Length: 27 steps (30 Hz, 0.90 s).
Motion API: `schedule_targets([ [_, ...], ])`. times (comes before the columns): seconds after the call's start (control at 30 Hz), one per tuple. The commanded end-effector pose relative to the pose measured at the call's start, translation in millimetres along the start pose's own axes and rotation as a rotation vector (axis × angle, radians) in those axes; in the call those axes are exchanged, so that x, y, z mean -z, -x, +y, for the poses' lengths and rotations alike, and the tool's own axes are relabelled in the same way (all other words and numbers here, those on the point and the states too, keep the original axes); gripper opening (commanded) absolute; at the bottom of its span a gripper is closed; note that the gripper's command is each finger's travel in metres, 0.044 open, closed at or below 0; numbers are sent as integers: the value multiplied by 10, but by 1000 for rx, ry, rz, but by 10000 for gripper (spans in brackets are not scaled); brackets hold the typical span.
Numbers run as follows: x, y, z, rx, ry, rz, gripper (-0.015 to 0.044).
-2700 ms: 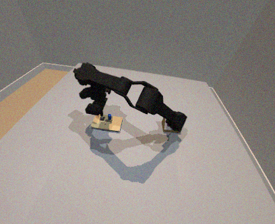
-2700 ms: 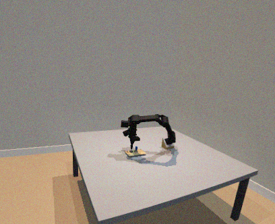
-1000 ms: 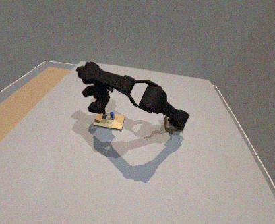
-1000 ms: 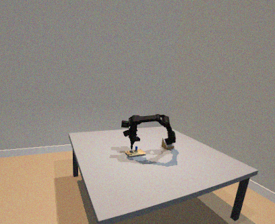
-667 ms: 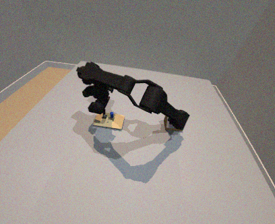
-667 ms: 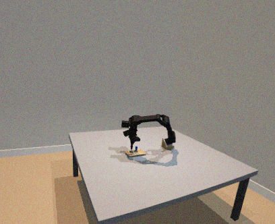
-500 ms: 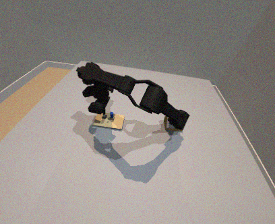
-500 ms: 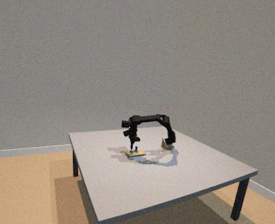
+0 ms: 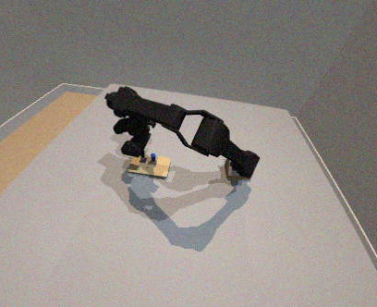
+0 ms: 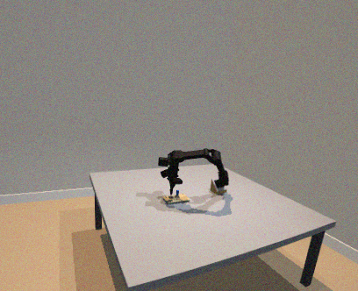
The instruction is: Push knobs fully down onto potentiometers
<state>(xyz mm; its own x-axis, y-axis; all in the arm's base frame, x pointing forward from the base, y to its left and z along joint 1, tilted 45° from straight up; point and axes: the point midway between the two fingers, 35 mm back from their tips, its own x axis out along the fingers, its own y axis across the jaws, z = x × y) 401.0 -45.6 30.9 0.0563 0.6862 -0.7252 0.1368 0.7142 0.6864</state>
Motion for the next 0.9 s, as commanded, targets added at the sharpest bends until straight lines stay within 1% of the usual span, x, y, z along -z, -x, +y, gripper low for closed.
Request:
schedule_targets([
  [0.0,-17,-188,39,-10,13,24,0],
  [0.87,-16,-248,40,-10,13,24,0],
])
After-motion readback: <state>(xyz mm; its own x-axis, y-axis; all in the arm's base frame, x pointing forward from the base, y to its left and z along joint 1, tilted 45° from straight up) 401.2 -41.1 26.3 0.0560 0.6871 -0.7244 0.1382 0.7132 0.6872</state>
